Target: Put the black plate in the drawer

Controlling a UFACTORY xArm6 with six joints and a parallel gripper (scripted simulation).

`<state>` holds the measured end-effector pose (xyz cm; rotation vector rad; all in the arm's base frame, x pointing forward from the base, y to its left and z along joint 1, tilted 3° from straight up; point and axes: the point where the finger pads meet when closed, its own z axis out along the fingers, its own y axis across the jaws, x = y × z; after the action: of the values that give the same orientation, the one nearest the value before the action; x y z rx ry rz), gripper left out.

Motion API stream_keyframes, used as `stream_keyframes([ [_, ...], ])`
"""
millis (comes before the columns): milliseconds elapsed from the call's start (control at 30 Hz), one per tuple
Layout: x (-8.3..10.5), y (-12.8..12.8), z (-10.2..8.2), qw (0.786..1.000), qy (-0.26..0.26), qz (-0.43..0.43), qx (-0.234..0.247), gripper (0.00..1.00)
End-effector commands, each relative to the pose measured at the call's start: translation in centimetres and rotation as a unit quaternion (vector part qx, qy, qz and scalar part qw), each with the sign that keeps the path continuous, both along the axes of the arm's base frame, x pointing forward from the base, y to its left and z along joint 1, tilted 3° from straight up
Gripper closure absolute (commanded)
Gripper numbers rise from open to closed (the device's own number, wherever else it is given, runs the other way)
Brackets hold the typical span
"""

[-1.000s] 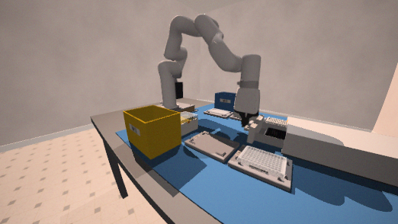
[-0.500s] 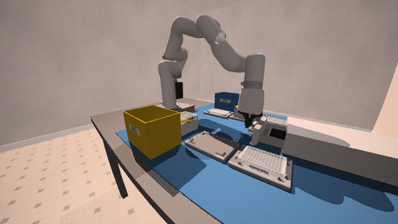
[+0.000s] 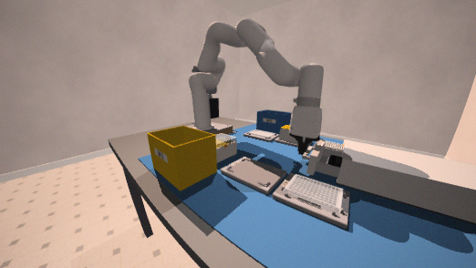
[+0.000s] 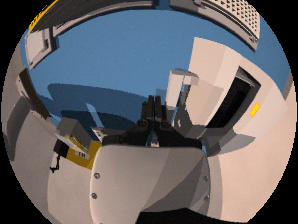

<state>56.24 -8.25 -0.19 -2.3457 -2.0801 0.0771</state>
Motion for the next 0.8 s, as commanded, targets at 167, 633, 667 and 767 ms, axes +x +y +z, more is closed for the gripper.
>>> stream_keyframes([
  [167, 1.6, -0.2, 0.2, 1.0, -0.002, 0.0, 0.0, 1.0],
  [633, 3.4, -0.4, 0.1, 1.0, -0.002, 0.0, 0.0, 1.0],
  [667, 3.5, -0.4, 0.1, 1.0, -0.002, 0.0, 0.0, 1.0],
  [767, 3.7, -0.4, 0.1, 1.0, -0.002, 0.0, 0.0, 1.0],
])
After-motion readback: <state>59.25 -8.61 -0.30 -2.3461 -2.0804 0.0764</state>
